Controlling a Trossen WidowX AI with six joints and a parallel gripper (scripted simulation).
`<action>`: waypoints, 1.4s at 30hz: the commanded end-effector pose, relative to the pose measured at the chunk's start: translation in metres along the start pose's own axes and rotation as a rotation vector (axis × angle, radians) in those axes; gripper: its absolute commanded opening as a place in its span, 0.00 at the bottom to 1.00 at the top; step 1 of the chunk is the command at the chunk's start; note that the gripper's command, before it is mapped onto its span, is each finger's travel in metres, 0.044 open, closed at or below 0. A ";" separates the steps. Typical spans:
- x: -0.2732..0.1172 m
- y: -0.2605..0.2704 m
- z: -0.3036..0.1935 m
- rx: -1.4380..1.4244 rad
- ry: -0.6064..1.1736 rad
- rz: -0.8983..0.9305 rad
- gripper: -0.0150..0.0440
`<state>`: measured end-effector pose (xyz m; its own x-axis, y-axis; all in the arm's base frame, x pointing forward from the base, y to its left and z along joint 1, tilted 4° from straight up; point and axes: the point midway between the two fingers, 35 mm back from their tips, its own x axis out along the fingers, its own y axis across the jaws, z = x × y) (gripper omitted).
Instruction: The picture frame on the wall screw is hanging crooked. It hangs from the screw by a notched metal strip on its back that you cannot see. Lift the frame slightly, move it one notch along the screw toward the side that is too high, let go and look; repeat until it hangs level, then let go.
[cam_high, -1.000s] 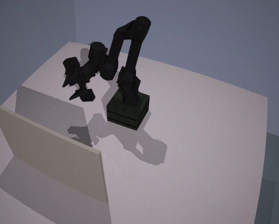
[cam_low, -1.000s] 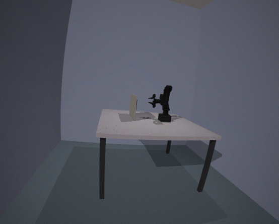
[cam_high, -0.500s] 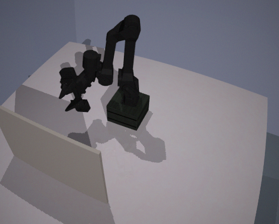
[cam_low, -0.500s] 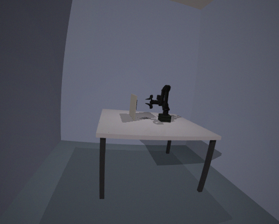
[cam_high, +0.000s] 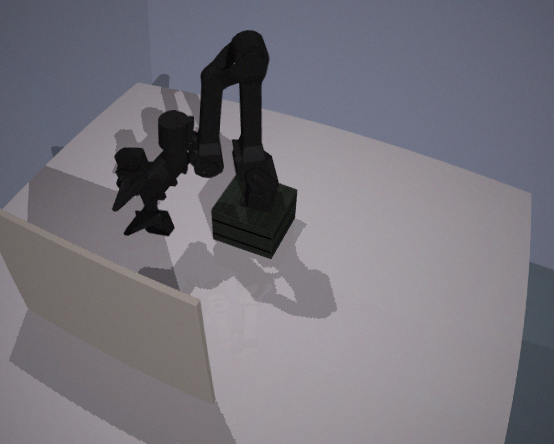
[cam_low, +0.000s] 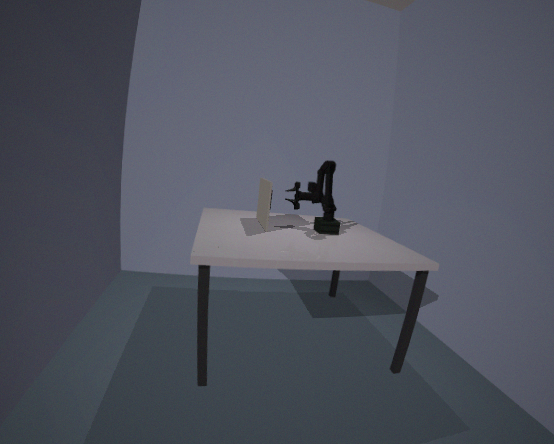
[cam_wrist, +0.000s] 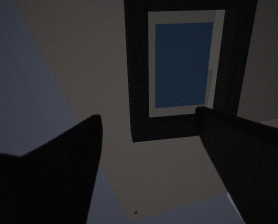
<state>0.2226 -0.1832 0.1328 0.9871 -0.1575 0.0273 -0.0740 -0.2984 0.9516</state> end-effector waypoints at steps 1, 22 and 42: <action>-0.002 -0.001 0.003 -0.003 0.003 -0.006 0.69; 0.078 0.001 0.001 0.028 0.023 0.025 0.69; 0.092 0.002 0.001 0.028 0.024 0.027 0.69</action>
<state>0.3075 -0.1968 0.1388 0.9883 -0.1385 0.0644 -0.1052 -0.3117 0.9443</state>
